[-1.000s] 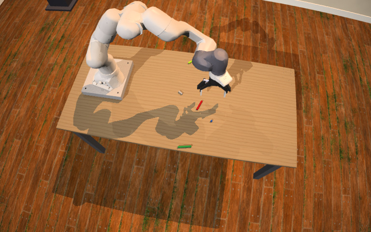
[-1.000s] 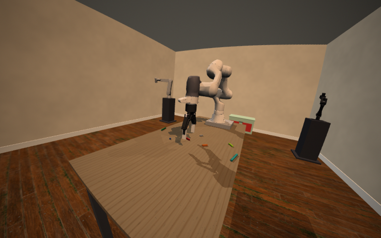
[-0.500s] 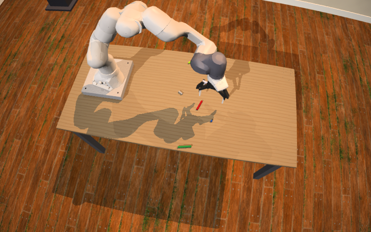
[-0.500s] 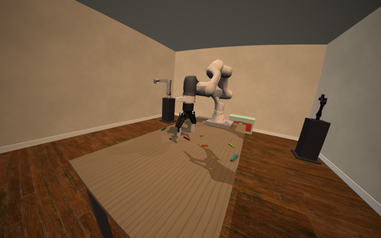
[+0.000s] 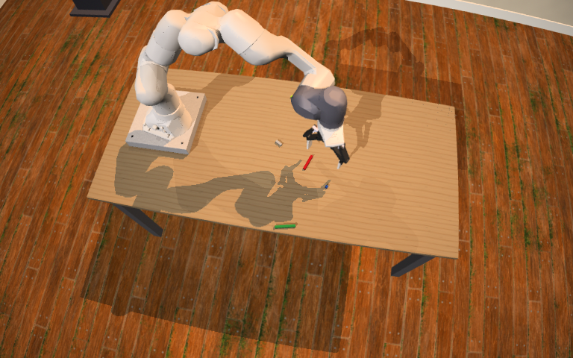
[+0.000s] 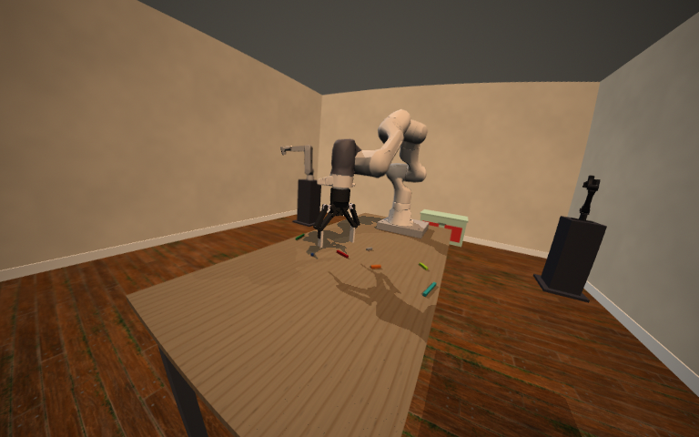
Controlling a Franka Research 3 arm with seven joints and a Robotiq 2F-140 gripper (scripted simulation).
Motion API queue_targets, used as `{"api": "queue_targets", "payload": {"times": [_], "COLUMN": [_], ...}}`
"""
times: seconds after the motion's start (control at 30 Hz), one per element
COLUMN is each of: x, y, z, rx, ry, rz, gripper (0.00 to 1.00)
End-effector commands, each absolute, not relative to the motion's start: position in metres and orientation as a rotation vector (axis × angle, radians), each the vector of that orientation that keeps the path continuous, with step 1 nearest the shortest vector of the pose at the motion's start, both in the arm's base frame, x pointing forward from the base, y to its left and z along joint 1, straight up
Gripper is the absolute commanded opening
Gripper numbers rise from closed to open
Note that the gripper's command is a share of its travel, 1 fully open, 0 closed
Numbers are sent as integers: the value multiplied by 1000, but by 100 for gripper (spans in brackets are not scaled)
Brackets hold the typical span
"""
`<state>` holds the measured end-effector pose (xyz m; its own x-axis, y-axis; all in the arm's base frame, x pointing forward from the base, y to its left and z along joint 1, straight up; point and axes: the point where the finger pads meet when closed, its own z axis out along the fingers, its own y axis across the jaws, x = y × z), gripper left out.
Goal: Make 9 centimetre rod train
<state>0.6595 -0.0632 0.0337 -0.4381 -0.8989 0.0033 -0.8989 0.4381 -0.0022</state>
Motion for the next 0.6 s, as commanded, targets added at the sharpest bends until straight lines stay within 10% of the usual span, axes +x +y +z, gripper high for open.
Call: {"api": "queue_targets", "payload": {"times": [0.0, 0.57], "x": [656, 647], "y": [-67, -96], "z": [32, 33], "rx": [1434, 967], "ry": [-2788, -2984], "rz": [4, 5], "gripper": [100, 100]}}
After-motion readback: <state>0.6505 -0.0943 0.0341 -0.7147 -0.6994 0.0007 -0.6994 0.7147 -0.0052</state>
